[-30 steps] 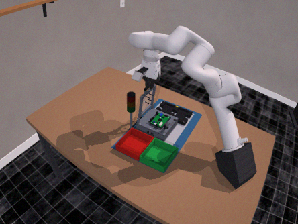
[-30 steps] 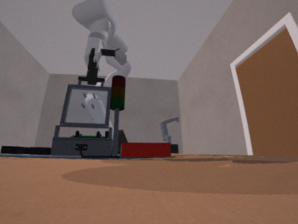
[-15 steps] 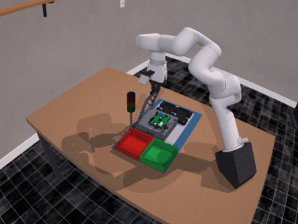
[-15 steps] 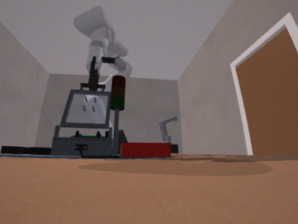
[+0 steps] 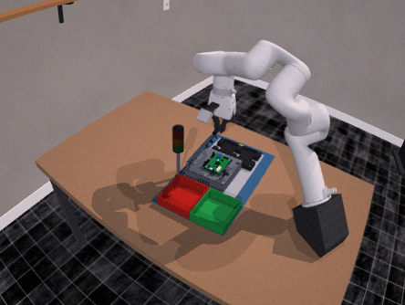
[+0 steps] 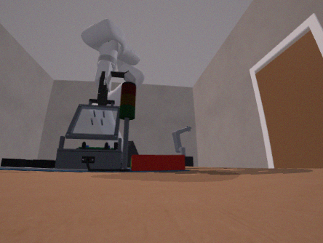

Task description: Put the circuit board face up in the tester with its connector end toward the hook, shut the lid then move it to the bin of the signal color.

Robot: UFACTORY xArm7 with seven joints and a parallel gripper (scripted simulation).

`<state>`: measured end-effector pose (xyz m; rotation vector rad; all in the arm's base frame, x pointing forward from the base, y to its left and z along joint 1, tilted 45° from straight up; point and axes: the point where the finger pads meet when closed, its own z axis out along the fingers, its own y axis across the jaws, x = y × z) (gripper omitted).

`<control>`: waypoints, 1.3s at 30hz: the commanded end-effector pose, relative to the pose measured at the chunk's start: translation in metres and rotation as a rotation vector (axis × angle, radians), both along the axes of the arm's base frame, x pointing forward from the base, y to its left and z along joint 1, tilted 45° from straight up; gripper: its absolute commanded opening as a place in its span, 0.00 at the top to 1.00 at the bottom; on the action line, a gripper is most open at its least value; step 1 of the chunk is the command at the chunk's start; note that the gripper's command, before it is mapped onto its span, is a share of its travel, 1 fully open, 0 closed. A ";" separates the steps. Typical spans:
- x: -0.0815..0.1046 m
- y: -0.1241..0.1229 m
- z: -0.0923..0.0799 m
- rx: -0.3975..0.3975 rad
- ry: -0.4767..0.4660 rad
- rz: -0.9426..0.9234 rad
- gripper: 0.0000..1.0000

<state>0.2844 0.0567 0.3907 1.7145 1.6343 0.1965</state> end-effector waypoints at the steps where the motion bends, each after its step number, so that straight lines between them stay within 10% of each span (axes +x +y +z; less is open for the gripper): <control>1: -0.004 -0.002 -0.007 -0.001 -0.003 0.002 1.00; 39: -0.009 -0.045 -0.113 -0.001 -0.003 0.002 1.00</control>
